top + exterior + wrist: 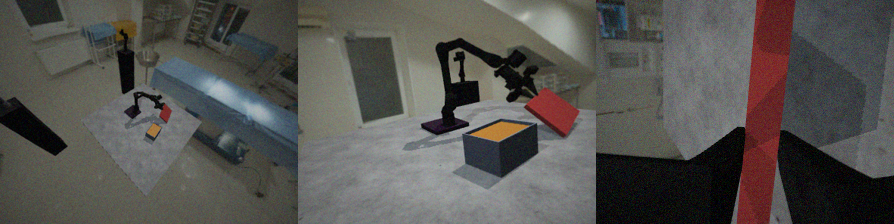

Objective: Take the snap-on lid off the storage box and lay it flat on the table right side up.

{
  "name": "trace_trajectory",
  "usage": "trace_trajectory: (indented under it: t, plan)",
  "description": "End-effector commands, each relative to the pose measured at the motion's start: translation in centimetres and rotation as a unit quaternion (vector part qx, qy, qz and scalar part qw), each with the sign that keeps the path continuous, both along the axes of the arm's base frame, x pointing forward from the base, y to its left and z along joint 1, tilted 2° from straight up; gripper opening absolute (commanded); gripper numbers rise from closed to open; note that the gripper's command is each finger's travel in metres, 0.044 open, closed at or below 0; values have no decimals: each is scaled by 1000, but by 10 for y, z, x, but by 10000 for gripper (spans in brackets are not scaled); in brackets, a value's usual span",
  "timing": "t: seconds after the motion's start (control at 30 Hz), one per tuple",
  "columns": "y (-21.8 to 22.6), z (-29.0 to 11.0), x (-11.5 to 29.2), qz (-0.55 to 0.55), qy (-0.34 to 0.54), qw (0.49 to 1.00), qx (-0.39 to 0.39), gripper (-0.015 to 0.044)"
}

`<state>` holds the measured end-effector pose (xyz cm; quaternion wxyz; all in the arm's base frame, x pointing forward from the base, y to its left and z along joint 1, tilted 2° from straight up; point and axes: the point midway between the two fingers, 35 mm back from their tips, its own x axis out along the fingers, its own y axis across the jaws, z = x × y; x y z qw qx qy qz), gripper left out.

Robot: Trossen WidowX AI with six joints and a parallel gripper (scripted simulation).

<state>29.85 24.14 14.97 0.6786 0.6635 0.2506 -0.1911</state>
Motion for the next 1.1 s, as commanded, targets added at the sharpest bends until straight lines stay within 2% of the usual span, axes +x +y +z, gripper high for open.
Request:
trace_trajectory:
  t: [0.0, 1.07]
  plan:
    - [-2, -8, -1, 1, 4, 1000, -5, 0]
    - [-2, -34, 0, 1, 4, 1000, -6, 0]
